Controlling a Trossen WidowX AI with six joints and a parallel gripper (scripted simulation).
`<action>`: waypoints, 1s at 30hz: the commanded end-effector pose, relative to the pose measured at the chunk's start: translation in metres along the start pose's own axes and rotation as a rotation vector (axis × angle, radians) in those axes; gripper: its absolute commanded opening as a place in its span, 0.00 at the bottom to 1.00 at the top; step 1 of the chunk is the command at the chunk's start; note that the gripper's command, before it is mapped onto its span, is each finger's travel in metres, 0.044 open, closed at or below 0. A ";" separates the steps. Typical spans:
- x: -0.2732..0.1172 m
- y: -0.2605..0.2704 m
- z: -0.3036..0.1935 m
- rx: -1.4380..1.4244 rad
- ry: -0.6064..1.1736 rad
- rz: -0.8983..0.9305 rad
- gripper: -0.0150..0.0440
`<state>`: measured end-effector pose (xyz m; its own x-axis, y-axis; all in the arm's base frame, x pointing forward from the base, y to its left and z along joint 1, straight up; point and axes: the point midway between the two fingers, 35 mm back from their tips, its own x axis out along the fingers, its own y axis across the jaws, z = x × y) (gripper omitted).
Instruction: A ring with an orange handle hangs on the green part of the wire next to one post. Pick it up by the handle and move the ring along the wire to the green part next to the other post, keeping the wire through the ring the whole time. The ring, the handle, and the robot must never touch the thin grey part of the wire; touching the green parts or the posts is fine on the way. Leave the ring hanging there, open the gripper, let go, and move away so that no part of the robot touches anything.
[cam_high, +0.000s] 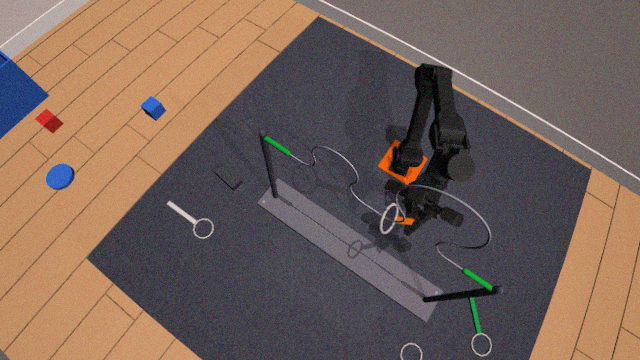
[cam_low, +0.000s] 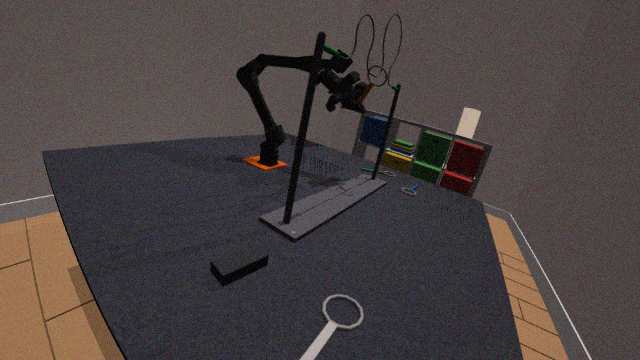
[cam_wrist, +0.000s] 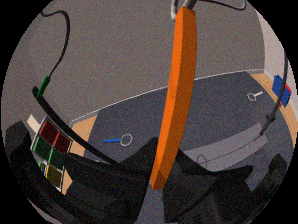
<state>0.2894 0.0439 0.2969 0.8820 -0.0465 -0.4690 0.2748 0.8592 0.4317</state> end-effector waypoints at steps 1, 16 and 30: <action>-0.001 0.015 0.000 0.080 0.013 0.046 0.00; -0.016 0.069 0.015 0.403 0.052 0.228 0.00; -0.037 0.110 0.043 0.706 0.089 0.398 0.00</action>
<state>0.3016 0.1130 0.3849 0.9376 0.2393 -0.2521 0.1617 0.3419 0.9257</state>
